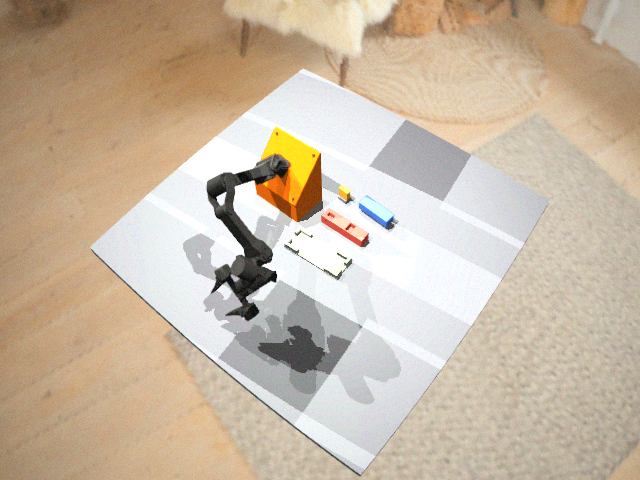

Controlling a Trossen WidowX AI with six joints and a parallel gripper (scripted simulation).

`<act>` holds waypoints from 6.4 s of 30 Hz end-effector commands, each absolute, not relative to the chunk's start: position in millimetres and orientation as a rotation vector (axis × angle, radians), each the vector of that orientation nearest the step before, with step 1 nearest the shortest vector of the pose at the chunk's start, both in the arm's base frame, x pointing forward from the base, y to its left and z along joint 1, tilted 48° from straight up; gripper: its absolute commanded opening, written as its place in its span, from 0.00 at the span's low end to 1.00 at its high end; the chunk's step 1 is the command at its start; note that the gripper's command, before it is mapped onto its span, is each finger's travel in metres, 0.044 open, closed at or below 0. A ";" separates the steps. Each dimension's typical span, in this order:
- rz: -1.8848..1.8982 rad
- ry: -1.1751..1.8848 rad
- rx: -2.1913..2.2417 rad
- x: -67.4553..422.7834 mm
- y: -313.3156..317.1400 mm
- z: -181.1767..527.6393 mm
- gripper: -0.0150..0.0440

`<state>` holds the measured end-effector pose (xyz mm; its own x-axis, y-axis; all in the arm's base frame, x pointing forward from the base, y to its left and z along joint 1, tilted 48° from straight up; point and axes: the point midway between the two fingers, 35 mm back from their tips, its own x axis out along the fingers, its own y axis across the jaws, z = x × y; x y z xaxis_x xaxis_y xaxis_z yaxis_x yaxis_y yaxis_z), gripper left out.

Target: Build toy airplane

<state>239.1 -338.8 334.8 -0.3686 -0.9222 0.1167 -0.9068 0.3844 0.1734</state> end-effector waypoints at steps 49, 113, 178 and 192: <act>-0.645 1.367 -0.714 225.0 -345.2 367.1 1.00; -0.547 1.418 -0.730 284.0 2.5 -52.2 1.00; -0.550 1.417 -0.733 290.2 -48.9 -98.9 0.34; -0.537 1.419 -0.725 292.7 -15.7 -74.7 0.25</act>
